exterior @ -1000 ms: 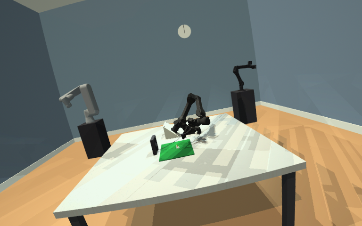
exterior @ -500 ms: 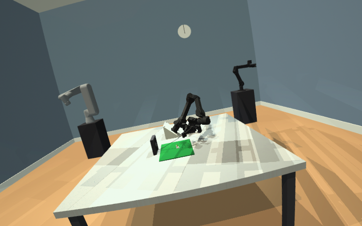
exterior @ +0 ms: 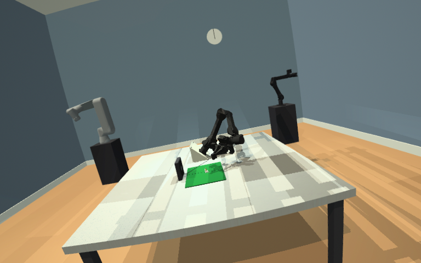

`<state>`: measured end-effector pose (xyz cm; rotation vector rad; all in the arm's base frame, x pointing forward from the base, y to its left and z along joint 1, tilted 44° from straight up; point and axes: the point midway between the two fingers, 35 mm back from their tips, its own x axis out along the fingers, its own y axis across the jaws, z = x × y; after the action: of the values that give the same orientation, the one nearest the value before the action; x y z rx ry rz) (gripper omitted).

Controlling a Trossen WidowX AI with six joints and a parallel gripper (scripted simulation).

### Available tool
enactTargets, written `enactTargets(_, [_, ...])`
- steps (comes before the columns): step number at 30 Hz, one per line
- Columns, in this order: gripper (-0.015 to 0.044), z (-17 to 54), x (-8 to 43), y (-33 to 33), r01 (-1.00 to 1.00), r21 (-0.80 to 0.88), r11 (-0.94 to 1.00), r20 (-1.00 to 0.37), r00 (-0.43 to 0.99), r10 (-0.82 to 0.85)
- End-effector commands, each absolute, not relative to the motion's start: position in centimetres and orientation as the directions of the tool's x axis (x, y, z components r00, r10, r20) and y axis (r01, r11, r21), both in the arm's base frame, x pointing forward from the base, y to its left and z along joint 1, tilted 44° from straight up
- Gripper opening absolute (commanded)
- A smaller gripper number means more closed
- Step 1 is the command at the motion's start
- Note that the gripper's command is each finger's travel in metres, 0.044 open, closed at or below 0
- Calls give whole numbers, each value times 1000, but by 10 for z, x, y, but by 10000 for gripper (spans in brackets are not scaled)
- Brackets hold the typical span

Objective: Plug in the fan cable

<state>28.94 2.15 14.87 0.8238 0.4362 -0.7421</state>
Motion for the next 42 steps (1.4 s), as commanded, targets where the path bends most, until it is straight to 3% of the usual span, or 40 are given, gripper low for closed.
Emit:
enactTargets(1, [0,150,290,21,737,498,458,-611,672,-418])
enactTargets(42, [0,128,292,49,738,499,454,-612,671,-418])
